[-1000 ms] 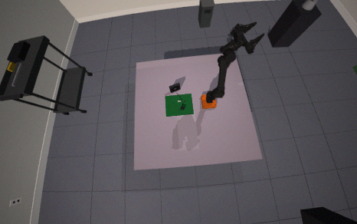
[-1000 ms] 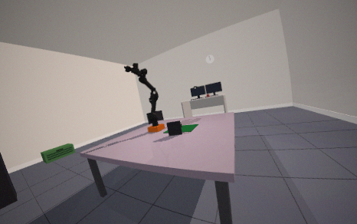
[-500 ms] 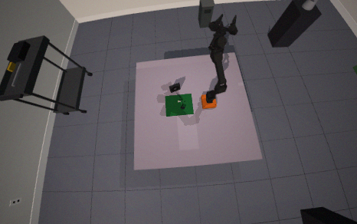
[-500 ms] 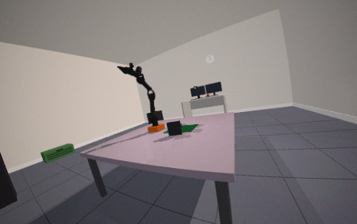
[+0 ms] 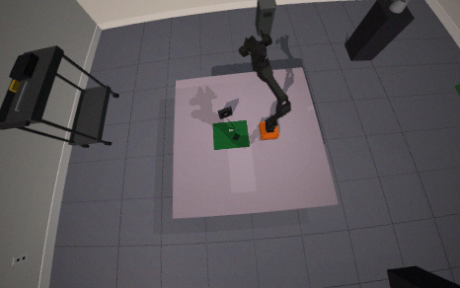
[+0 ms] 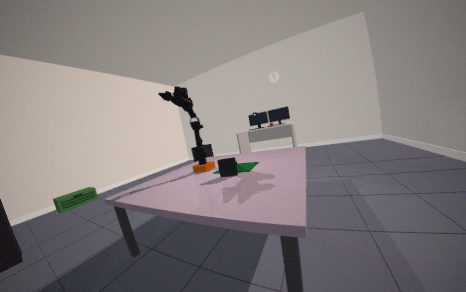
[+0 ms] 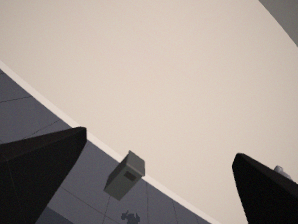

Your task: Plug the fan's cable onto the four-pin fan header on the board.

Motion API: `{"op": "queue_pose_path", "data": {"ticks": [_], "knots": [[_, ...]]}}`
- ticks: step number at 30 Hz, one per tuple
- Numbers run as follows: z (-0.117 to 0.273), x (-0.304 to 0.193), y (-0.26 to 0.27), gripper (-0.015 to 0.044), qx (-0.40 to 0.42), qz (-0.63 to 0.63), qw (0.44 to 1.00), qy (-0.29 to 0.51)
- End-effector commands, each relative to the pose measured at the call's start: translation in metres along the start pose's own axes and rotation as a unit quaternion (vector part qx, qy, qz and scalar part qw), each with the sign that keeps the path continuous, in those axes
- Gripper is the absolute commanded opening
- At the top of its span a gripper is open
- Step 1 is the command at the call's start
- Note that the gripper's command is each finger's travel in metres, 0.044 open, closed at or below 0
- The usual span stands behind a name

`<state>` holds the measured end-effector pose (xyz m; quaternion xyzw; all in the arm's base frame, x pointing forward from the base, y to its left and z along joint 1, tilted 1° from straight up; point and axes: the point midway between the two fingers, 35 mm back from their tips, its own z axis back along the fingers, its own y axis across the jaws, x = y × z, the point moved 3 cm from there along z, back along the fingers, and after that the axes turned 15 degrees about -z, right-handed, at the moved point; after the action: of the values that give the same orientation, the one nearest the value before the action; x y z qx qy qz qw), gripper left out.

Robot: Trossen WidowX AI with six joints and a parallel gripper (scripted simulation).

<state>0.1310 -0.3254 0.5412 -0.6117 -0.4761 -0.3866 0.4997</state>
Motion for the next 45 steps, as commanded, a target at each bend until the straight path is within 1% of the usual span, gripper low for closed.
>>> {"op": "queue_pose_path", "data": {"ticks": [1,7,12,18,24,28,33,37,41,43,45], "knots": [[0.004,-0.024,0.057,0.0440,0.089,-0.011,0.995,0.047],[0.030,-0.057,0.134,0.0440,0.210,-0.014,0.970,0.122],[0.066,-0.086,0.193,0.0440,0.304,0.001,0.934,0.190],[0.128,-0.122,0.252,0.0440,0.404,0.036,0.872,0.273],[0.203,-0.158,0.291,0.0440,0.481,0.090,0.796,0.356],[0.259,-0.182,0.305,0.0440,0.516,0.132,0.737,0.416],[0.328,-0.210,0.305,0.0440,0.534,0.195,0.659,0.492],[0.382,-0.231,0.292,0.0440,0.527,0.256,0.595,0.550],[0.434,-0.249,0.268,0.0440,0.495,0.329,0.533,0.602],[0.448,-0.254,0.258,0.0440,0.481,0.352,0.516,0.615],[0.450,-0.255,0.257,0.0440,0.479,0.355,0.514,0.617]]}}
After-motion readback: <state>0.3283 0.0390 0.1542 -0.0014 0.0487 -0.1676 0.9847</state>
